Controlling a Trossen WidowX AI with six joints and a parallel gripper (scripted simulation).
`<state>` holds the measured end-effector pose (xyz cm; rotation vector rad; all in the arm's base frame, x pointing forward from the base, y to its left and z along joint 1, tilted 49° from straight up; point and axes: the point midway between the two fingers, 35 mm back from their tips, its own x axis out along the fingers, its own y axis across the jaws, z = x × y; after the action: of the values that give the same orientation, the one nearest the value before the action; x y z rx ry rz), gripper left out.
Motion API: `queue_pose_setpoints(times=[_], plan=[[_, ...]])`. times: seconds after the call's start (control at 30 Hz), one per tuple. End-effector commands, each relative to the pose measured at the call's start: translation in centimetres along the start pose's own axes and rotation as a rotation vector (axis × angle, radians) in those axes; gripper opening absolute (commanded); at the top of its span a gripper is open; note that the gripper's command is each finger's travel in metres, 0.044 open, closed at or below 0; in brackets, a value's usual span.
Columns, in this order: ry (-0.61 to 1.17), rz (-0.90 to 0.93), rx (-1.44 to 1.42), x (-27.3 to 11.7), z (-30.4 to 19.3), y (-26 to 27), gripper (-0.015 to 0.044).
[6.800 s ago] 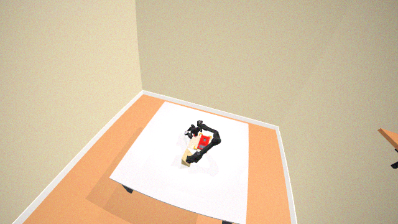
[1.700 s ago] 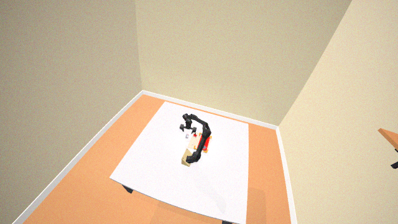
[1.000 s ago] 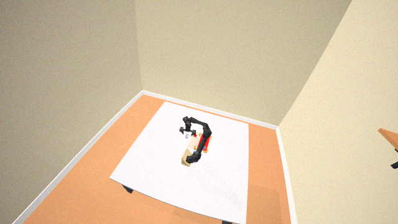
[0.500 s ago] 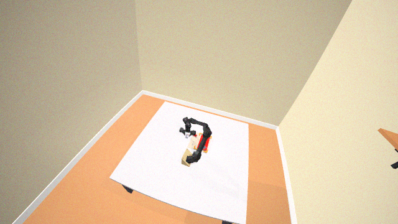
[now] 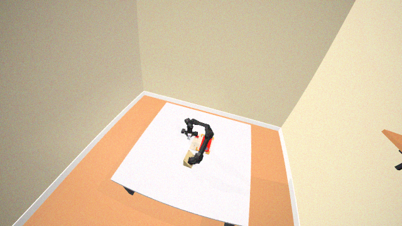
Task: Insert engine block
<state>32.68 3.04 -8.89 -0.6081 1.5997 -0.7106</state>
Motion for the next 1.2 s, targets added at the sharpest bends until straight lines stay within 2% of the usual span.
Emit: queue_pose_setpoints(times=[0.0, 1.17], plan=[[-0.006, 0.005, 0.002, -1.1, 0.3, 0.2, 0.0000], [-0.005, 0.008, 0.001, -12.1, 0.0, 0.1, 0.0000]])
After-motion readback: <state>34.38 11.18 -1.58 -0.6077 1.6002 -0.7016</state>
